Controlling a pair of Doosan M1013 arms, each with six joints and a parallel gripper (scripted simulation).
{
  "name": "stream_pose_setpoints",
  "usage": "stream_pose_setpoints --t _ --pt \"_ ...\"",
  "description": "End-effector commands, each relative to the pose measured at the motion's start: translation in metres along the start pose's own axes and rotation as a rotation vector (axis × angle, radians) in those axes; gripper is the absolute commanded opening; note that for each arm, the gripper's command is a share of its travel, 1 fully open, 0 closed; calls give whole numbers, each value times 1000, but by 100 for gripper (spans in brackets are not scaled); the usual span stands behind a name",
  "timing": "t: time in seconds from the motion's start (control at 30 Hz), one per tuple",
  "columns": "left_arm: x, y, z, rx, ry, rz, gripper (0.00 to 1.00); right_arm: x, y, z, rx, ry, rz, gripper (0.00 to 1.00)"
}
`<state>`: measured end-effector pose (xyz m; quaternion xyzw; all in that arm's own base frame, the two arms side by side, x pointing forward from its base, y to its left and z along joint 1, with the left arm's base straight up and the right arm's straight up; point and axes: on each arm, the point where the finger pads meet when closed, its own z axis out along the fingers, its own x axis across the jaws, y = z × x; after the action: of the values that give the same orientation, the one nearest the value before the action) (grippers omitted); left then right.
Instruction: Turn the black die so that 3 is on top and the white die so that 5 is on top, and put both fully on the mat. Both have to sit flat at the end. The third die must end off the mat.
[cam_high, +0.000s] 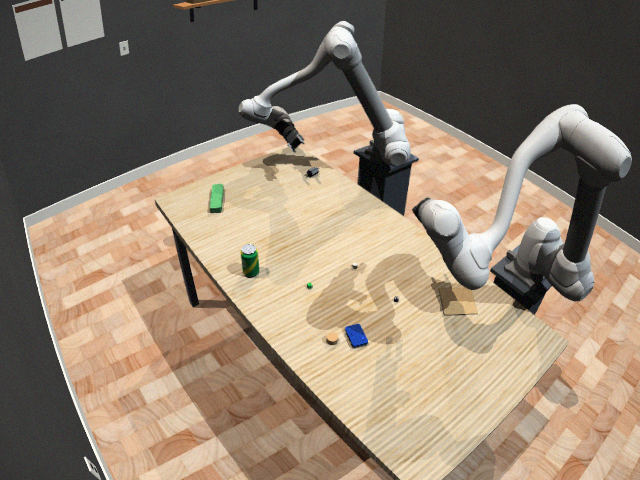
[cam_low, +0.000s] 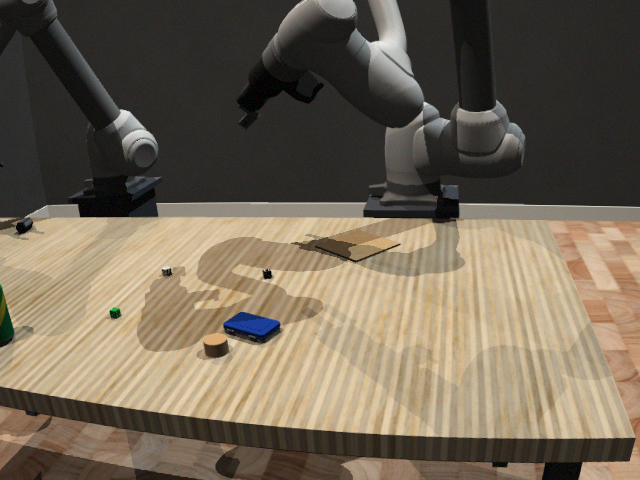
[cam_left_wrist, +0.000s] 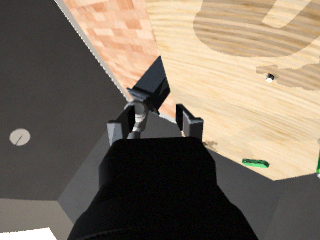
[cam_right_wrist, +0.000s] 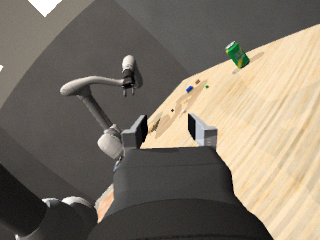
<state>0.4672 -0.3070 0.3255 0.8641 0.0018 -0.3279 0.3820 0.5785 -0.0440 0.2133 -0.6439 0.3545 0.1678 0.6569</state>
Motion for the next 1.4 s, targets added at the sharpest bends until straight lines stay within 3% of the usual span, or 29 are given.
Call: stream_pose_setpoints --t 0.0,0.2,0.4,0.7,0.77,1.27,1.37 --pt "0 1 0 0 1 1 100 -2 3 -8 -10 9 -22 100" --pt "0 1 0 0 1 1 100 -5 11 -22 -27 23 -57 100" --pt "0 1 0 0 1 1 100 -12 29 -55 -72 55 -142 100" --pt "0 1 0 0 1 1 100 -36 79 -131 -186 115 -325 100" --pt "0 1 0 0 1 1 100 -36 79 -131 -186 115 -325 100" --pt "0 1 0 0 1 1 100 -119 211 -280 -468 156 -644 100" --pt "0 1 0 0 1 1 100 -126 221 -288 -488 154 -662 100"
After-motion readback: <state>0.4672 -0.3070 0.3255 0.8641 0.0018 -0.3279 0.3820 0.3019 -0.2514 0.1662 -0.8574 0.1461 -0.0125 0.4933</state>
